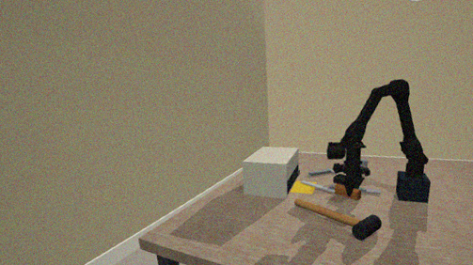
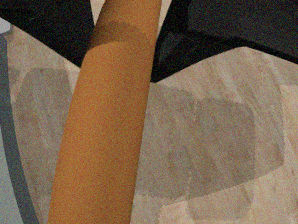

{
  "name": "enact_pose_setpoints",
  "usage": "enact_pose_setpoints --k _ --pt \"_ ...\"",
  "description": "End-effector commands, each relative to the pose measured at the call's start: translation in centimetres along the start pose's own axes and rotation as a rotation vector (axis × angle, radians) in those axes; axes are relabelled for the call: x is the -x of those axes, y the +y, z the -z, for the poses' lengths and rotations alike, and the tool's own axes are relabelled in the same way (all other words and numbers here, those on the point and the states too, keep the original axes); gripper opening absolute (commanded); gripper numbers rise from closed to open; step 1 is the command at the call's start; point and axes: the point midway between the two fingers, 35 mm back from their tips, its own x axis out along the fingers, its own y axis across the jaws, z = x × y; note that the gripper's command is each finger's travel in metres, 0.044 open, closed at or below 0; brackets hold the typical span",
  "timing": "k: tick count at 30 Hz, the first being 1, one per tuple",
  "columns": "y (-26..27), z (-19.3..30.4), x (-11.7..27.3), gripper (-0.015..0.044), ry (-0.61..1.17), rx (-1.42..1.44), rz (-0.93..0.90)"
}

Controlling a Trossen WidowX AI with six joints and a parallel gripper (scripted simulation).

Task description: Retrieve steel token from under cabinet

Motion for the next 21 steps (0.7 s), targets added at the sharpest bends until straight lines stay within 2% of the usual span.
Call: enact_pose_setpoints --k 1,21 --pt "-0.4 -0.4 0.0 0.0 -0.003 -0.001 0.001" --pt "-1.9 -1.7 0.0 0.0 -0.004 -0.002 0.002"
